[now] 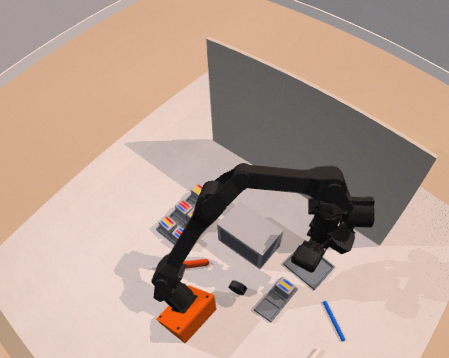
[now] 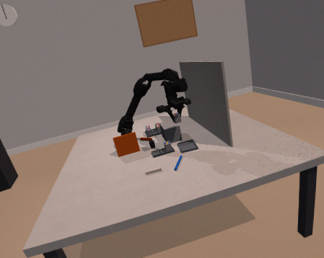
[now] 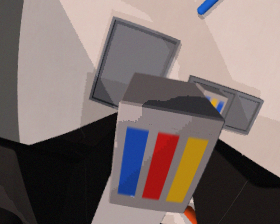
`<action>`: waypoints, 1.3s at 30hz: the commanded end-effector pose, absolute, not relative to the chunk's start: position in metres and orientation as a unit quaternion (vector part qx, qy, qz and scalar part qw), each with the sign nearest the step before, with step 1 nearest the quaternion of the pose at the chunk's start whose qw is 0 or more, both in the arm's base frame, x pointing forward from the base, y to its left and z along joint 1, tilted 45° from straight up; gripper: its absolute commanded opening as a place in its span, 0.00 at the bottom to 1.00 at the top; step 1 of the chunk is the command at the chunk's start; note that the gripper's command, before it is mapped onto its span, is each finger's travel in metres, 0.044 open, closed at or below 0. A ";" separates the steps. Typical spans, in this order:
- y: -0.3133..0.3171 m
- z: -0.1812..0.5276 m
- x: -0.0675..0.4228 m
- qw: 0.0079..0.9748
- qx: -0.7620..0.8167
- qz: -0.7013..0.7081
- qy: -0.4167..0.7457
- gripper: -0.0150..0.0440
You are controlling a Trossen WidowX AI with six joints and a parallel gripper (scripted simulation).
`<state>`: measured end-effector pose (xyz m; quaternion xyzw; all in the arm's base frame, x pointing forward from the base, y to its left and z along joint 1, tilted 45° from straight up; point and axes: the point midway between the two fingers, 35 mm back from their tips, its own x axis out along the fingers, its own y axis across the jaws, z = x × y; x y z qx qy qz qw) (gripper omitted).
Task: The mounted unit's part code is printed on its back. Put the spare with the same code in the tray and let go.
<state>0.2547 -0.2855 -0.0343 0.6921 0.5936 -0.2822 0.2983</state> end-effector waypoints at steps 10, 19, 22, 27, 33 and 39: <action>-0.281 -0.037 0.288 0.290 0.700 -0.280 0.590 0.25; -0.278 -0.042 0.291 0.290 0.700 -0.279 0.590 0.25; -0.276 -0.044 0.291 0.290 0.700 -0.279 0.590 0.25; -0.274 -0.047 0.293 0.290 0.700 -0.279 0.590 0.25; -0.271 -0.051 0.294 0.290 0.699 -0.279 0.591 0.25; -0.269 -0.055 0.295 0.290 0.699 -0.279 0.591 0.25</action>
